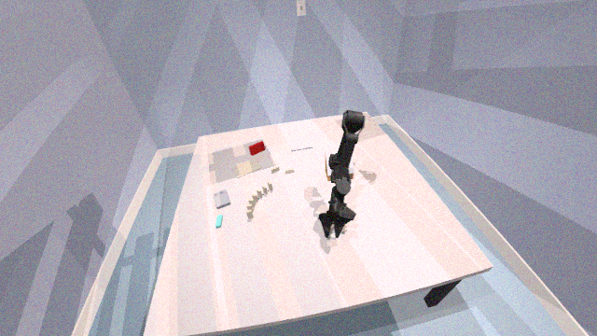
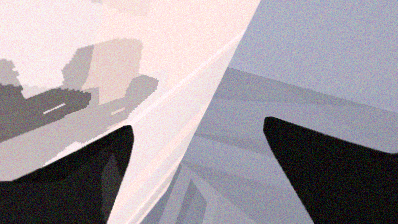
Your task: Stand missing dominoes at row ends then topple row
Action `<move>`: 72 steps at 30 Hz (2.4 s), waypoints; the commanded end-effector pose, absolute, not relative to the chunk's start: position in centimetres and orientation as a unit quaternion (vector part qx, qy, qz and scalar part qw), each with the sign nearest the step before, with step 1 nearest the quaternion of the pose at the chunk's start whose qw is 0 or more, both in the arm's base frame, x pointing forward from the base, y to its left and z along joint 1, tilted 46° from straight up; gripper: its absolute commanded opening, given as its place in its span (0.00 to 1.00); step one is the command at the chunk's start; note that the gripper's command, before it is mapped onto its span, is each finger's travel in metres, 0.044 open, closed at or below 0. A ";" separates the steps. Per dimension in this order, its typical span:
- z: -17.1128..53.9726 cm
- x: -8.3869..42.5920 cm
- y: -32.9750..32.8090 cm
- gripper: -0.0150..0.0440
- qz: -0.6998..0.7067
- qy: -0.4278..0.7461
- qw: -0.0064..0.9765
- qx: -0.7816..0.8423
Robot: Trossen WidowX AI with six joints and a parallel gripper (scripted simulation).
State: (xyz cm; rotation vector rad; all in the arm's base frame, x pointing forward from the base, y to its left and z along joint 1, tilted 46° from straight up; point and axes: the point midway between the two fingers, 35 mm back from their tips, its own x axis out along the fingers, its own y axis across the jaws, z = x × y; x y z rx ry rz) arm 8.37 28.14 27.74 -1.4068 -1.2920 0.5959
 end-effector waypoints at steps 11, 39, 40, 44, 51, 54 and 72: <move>25.8 20.4 29.1 1.00 0.299 -0.371 0.570 -0.670; 6.7 41.5 2.4 1.00 0.439 0.321 0.740 -0.396; 5.8 41.2 1.5 1.00 0.444 0.343 0.741 -0.368; 1.4 38.8 -2.7 1.00 0.454 0.454 0.743 -0.191; -2.5 34.6 -7.5 1.00 0.426 0.554 0.709 0.093; -2.5 34.6 -7.5 1.00 0.425 0.554 0.709 0.096; -7.1 34.7 -2.8 1.00 0.426 0.554 0.709 0.097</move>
